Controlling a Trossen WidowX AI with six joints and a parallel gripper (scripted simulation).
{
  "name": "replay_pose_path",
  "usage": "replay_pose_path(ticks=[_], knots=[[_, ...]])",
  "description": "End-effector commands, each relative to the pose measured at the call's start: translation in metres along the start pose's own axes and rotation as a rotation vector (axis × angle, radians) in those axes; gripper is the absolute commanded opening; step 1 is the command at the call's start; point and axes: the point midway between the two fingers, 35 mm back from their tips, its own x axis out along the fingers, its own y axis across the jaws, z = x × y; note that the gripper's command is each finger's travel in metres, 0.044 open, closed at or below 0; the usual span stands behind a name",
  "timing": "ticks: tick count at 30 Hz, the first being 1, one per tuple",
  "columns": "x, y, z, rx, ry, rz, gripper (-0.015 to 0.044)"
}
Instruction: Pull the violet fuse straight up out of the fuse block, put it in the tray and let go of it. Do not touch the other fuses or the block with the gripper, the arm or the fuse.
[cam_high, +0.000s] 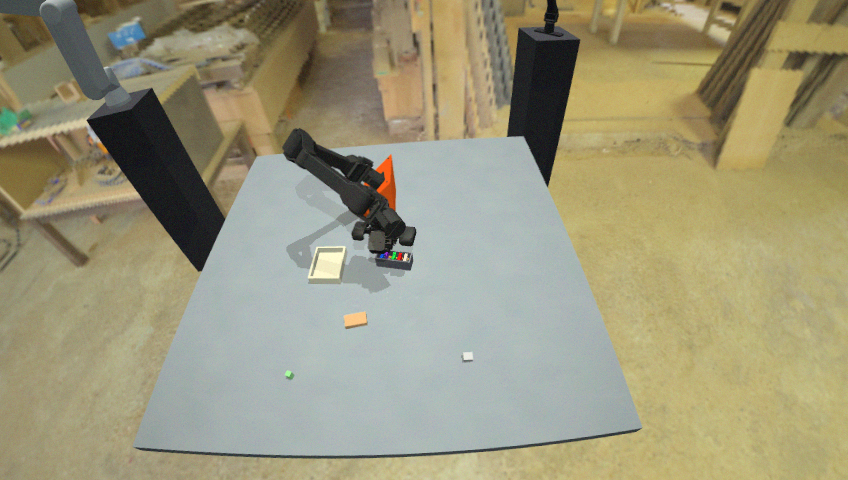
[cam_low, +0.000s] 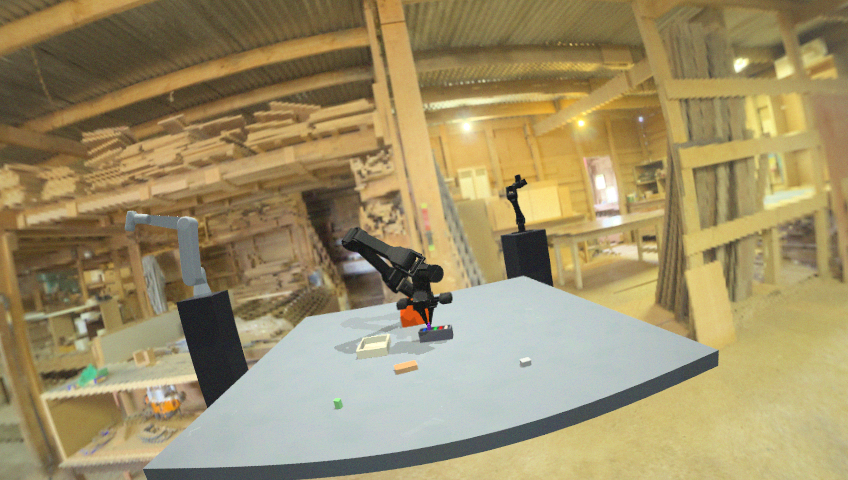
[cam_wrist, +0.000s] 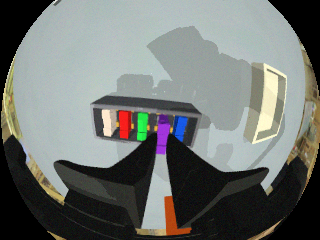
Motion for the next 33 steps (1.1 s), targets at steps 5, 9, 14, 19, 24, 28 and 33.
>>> replay_pose_path(ticks=[5, 9, 14, 19, 24, 28, 33], knots=[[-0.004, 0.000, 0.000, 0.003, 0.003, 0.004, 0.0000], [-0.006, 0.000, 0.000, 0.003, 0.003, 0.004, 0.0000], [-0.009, 0.000, 0.000, 0.003, 0.003, 0.004, 0.0000], [-0.011, 0.000, -0.001, 0.003, 0.003, 0.003, 0.0000], [-0.014, 0.000, -0.001, 0.002, 0.002, 0.003, 0.0000], [-0.016, 0.000, -0.001, 0.002, 0.002, 0.003, 0.0000], [-0.021, 0.000, -0.001, 0.002, 0.002, 0.003, 0.0000]])
